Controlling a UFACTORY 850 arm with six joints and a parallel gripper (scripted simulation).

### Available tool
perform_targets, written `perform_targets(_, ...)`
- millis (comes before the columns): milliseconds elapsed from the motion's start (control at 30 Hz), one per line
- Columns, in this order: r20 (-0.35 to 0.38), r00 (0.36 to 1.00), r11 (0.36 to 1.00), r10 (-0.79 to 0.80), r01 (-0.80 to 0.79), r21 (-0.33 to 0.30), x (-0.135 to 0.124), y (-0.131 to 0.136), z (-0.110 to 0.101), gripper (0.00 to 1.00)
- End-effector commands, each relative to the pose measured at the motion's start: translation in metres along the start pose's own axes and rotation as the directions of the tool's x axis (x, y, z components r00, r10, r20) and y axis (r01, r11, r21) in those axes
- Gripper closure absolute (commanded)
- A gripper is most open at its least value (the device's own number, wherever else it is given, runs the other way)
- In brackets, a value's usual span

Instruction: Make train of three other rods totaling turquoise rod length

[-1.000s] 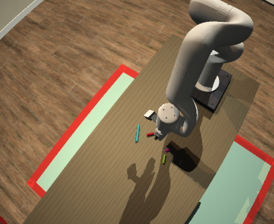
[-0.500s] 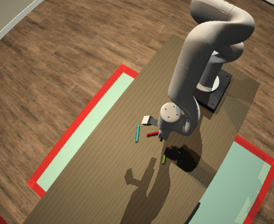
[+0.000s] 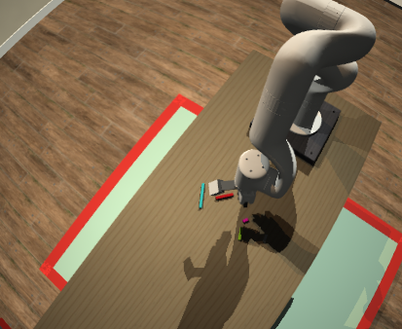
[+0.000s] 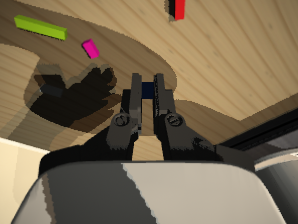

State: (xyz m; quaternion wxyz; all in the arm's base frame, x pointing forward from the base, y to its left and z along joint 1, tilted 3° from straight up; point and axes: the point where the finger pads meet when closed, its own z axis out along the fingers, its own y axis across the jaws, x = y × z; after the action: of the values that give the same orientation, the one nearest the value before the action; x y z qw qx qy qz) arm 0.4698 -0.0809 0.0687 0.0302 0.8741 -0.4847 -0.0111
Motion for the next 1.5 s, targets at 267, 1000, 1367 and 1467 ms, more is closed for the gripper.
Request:
perform_targets(267, 0.018, 0.930, 0.930, -0.367, 0.366, 0.024, -0.007, 0.002, -0.001, 0.96)
perform_targets(1000, 0.009, 0.748, 0.748, -0.664, 0.663, 0.029, -0.014, 0.004, -0.001, 0.96)
perform_targets(1367, 0.009, 0.744, 0.744, -0.668, 0.668, 0.029, -0.015, 0.004, -0.001, 0.96)
perform_targets(1467, 0.009, 0.744, 0.744, -0.668, 0.668, 0.029, -0.015, 0.004, -0.001, 0.96)
